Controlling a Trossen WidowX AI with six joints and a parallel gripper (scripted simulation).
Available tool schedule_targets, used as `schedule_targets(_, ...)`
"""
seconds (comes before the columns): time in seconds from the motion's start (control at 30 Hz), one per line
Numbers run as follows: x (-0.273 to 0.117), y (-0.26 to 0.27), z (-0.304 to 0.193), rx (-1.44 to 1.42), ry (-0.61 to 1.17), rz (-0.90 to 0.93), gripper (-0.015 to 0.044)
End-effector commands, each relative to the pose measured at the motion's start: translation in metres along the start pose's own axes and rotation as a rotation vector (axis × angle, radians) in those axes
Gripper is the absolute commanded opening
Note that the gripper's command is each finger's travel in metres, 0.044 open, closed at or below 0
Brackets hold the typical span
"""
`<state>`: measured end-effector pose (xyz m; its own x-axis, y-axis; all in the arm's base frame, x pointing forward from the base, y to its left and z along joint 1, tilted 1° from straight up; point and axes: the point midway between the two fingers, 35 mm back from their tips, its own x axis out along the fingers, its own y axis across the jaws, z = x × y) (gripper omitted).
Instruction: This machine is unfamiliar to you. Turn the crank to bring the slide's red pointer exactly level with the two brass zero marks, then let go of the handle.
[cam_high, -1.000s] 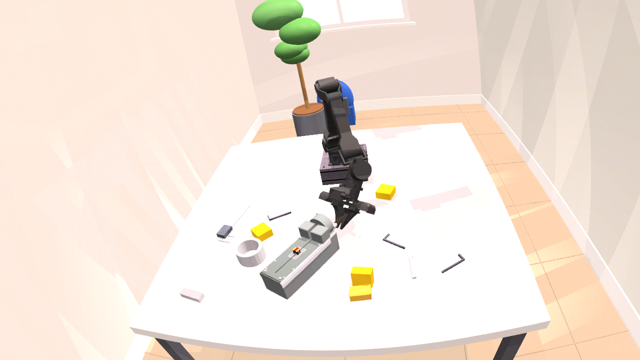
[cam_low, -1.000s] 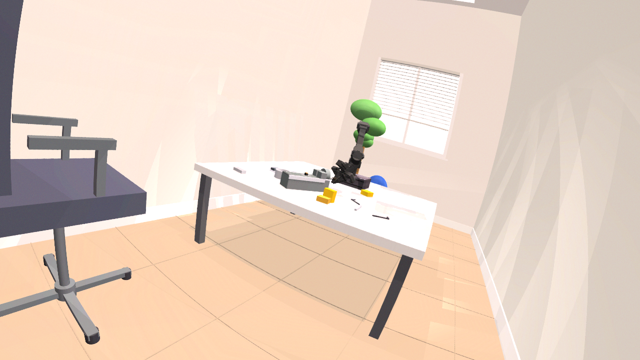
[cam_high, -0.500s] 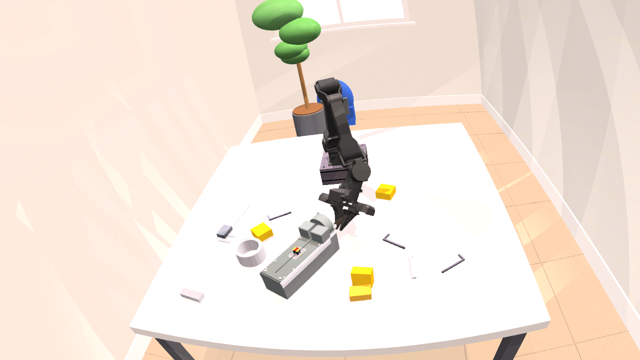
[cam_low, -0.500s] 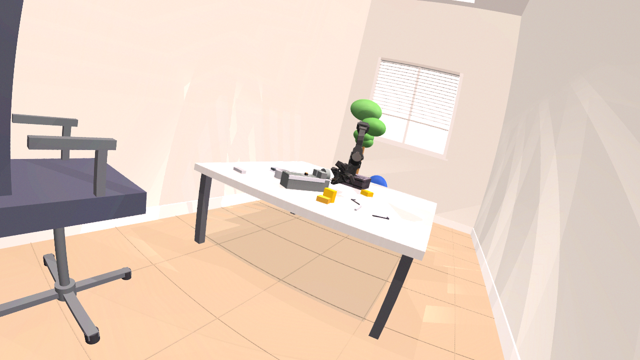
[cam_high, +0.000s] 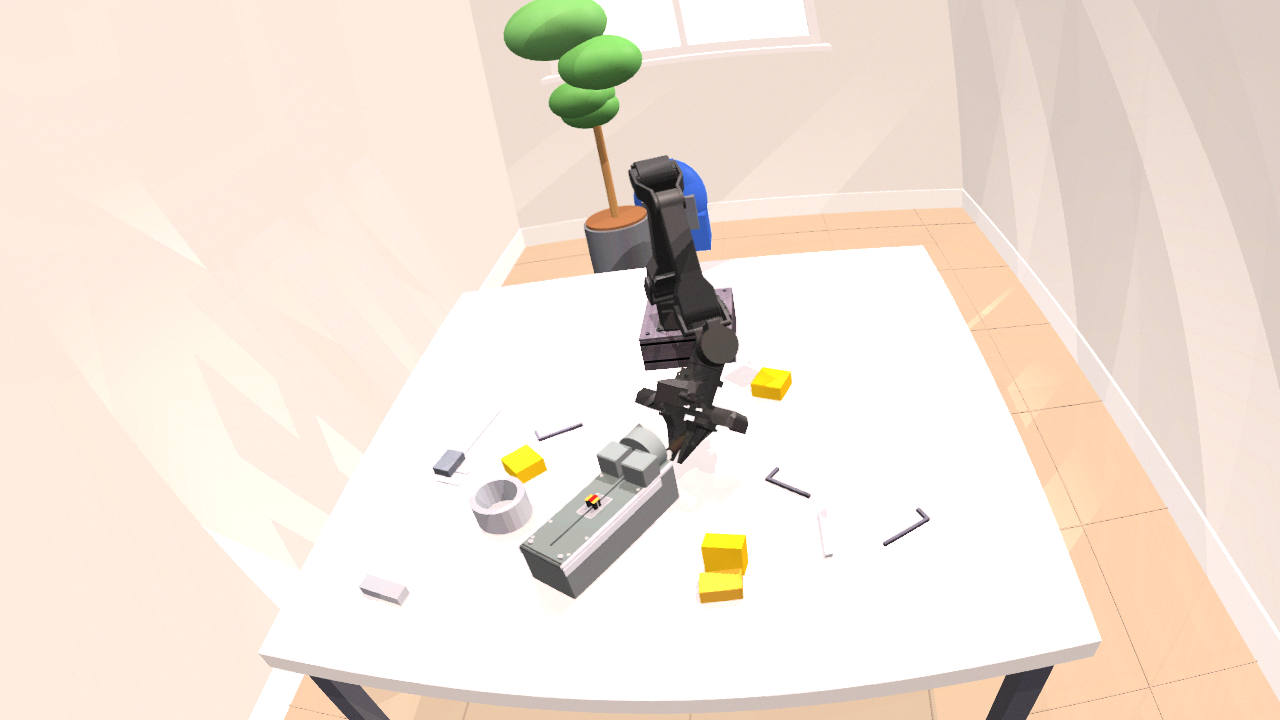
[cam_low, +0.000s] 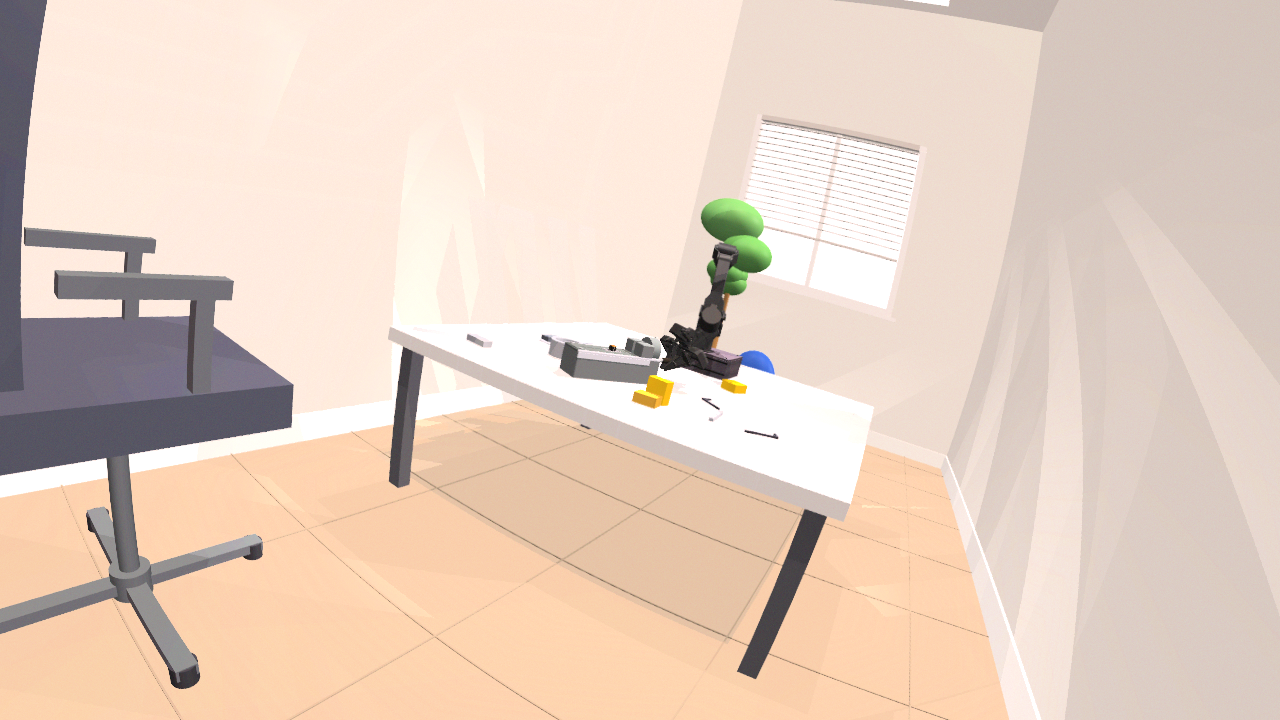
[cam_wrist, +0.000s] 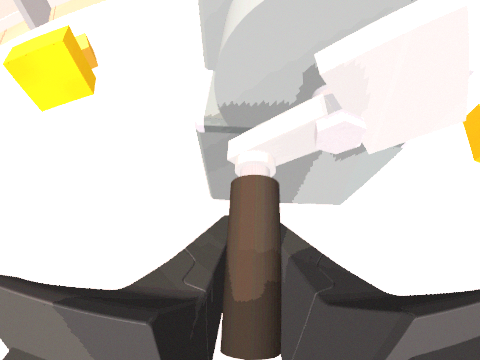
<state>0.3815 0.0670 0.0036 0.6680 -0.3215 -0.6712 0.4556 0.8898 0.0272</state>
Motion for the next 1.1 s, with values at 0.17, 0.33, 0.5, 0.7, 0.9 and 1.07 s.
schedule_targets(0.17, 0.0056, -0.0083, -0.0053, -0.003, 0.017, -0.010, 0.0000)
schedule_targets(0.33, 0.0060, -0.0096, -0.0057, -0.003, 0.017, -0.010, 0.0000)
schedule_targets(0.5, 0.0063, -0.0106, -0.0061, -0.003, 0.017, -0.010, 0.0000)
schedule_targets(0.7, 0.0066, -0.0115, -0.0064, -0.003, 0.017, -0.010, 0.0000)
schedule_targets(0.9, 0.0068, -0.0123, -0.0067, -0.003, 0.017, -0.010, 0.0000)
schedule_targets(1.07, 0.0070, -0.0128, -0.0068, -0.003, 0.017, -0.010, 0.0000)
